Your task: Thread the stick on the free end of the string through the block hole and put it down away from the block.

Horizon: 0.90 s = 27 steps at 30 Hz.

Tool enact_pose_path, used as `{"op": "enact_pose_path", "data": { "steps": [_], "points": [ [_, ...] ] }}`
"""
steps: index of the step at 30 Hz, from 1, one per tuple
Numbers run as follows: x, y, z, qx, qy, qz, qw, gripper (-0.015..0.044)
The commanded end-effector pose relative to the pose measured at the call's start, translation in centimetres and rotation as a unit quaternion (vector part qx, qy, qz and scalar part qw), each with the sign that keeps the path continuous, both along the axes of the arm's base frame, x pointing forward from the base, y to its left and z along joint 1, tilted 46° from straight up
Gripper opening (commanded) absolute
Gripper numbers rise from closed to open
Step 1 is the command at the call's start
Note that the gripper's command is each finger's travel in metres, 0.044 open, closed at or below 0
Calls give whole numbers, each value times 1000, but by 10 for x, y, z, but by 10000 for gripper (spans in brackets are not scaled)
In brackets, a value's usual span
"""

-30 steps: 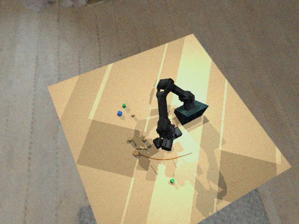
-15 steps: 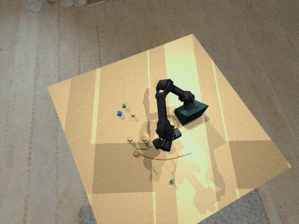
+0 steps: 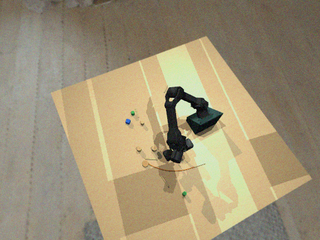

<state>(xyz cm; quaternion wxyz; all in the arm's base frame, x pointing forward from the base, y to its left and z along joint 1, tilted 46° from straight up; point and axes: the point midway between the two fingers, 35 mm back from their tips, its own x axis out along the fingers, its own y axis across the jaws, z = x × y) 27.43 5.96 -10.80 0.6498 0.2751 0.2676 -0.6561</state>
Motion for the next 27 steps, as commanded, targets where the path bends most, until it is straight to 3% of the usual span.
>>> {"op": "enact_pose_path", "data": {
  "steps": [1, 19, 25, 27],
  "points": [
    [-2, -7, -5, -3, 3, 2, 1000, 243],
    [-4, -18, -15, -4, 3, 2, 1000, 243],
    [-3, -17, -15, -2, 2, 0, 1000, 86],
    [-3, -17, -15, -2, 2, 0, 1000, 72]
  ]
}}
